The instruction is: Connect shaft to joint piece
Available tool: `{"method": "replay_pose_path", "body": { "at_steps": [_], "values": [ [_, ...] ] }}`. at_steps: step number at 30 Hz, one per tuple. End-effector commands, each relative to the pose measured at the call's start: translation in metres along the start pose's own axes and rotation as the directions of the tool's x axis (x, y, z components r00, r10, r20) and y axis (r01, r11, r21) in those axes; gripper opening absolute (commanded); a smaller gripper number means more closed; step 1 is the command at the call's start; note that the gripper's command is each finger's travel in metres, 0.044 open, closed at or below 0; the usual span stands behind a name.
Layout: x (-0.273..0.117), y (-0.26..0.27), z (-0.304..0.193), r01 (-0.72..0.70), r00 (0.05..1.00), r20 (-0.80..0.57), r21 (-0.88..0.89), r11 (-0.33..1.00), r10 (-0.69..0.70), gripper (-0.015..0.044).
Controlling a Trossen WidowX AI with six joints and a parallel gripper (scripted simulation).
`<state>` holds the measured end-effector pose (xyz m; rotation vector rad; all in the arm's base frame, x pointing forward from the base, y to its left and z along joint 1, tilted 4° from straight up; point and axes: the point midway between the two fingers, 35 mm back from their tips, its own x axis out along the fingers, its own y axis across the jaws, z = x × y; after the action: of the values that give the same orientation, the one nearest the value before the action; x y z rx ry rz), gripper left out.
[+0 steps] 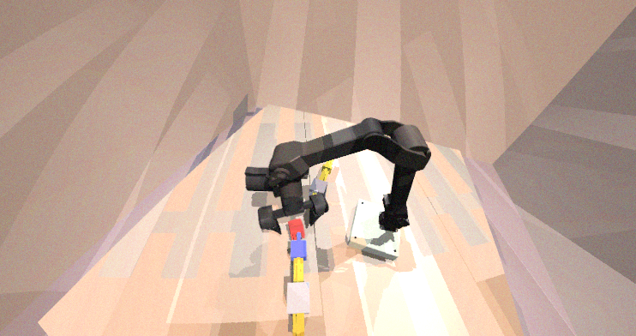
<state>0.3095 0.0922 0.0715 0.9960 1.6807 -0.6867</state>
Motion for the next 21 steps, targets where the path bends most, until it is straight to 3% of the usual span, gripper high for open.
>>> {"method": "replay_pose_path", "body": {
  "at_steps": [1,21],
  "values": [
    [0.010,-0.001,0.002,0.004,1.000,-0.005,0.007,1.000,-0.004,0.0440],
    [0.038,-0.001,0.002,0.004,1.000,-0.006,0.007,1.000,-0.004,0.0440]
  ]
}}
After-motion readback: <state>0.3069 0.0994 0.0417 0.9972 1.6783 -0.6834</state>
